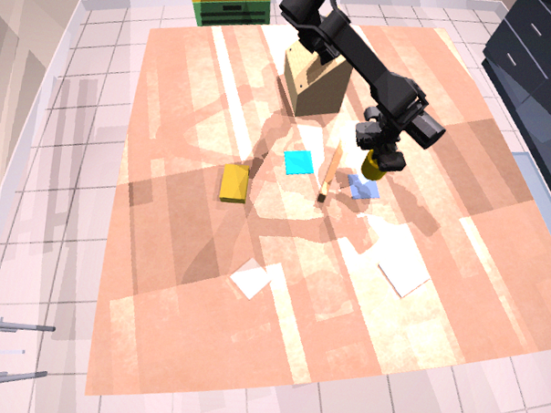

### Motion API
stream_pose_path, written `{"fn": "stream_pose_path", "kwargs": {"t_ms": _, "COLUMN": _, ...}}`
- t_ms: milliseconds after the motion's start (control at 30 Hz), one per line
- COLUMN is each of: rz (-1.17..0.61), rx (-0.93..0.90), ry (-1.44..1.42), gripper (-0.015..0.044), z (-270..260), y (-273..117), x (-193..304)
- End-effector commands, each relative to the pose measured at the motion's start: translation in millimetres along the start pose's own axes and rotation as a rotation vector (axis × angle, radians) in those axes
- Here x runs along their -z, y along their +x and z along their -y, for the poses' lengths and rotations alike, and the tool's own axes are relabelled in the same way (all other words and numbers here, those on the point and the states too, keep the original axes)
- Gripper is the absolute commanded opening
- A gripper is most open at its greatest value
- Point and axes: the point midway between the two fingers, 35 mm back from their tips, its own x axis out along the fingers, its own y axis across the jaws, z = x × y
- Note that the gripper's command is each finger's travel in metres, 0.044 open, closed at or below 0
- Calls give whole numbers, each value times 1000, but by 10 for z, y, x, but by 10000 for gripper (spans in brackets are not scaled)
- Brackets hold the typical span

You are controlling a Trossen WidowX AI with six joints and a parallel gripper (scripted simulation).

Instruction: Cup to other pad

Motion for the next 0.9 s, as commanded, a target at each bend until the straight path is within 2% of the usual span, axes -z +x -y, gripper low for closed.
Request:
{"fn": "stream_pose_path", "kwargs": {"t_ms": 0, "rz": 0, "rx": -1, "ry": -3, "gripper": 0, "z": 1, "y": 3, "x": 3}}
{"fn": "stream_pose_path", "kwargs": {"t_ms": 867, "rz": -2, "rx": 2, "ry": 1, "gripper": 0, "z": 116, "y": -6, "x": -265}}
